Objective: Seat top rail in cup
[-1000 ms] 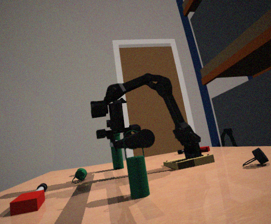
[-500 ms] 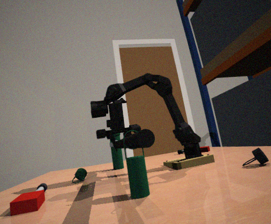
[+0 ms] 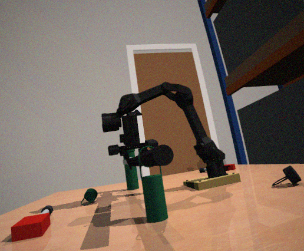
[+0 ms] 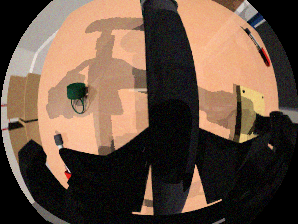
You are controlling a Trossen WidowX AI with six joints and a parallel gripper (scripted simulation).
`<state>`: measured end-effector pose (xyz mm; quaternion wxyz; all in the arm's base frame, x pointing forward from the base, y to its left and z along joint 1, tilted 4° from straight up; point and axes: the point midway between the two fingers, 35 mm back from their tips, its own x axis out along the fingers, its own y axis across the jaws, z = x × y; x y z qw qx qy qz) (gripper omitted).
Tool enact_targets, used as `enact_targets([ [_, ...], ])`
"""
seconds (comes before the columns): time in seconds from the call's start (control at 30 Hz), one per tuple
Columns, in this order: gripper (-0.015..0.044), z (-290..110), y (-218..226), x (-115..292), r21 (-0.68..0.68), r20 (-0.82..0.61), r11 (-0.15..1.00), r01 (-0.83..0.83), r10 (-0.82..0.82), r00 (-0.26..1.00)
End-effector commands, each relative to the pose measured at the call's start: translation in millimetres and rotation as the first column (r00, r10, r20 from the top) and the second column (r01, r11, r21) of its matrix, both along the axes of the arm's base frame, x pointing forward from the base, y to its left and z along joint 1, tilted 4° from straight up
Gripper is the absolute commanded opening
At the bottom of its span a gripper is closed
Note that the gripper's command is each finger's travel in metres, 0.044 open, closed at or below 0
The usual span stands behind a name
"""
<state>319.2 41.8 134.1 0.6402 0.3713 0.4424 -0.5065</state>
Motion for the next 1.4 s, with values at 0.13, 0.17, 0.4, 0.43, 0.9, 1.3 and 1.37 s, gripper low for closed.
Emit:
enact_targets([
  [0.13,0.0,3.0,-1.7,-0.4,-0.008,0.005,1.0,0.002,-0.002,1.0],
  [0.17,0.0,3.0,-1.8,-0.4,-0.008,0.005,1.0,0.003,-0.002,1.0],
  [0.4,0.0,3.6,-2.2,-0.4,-0.01,0.005,1.0,0.003,-0.003,1.0],
  [0.43,0.0,3.7,-2.3,-0.5,-0.01,0.005,1.0,0.003,-0.003,1.0],
  [0.9,0.0,4.6,-3.3,-0.6,-0.011,0.005,1.0,0.003,-0.003,1.0],
  [1.3,0.0,5.6,-3.9,-0.5,-0.014,0.006,1.0,0.004,-0.004,1.0],
  [1.37,0.0,5.8,-4.0,-0.5,-0.014,0.006,1.0,0.004,-0.004,1.0],
])
